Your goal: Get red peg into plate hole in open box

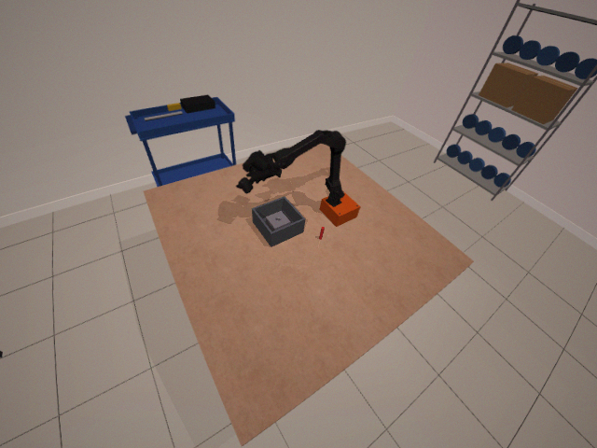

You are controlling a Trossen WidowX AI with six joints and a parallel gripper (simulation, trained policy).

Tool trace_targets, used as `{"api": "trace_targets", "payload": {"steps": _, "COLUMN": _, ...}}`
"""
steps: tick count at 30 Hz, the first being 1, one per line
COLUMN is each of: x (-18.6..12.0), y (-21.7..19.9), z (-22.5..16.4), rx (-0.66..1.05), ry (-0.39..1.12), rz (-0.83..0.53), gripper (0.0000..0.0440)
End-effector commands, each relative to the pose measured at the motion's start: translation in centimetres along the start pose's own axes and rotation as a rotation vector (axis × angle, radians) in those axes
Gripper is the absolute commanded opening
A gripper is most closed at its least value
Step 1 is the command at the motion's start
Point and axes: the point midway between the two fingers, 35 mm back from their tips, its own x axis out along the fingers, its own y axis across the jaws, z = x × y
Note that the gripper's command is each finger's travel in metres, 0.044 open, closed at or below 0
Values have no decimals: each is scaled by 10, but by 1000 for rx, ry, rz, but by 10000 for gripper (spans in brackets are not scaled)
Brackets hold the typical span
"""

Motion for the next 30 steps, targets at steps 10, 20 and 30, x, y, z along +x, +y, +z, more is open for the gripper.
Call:
{"api": "trace_targets", "payload": {"steps": 10, "x": -94, "y": 72, "z": -79, "rx": -154, "ry": 265, "rz": 147, "gripper": 440}}
{"api": "trace_targets", "payload": {"steps": 20, "x": -172, "y": 80, "z": -148, "rx": -242, "ry": 488, "rz": 173, "gripper": 440}}
{"api": "trace_targets", "payload": {"steps": 30, "x": -237, "y": 55, "z": -207, "rx": -297, "ry": 684, "rz": 98, "gripper": 440}}
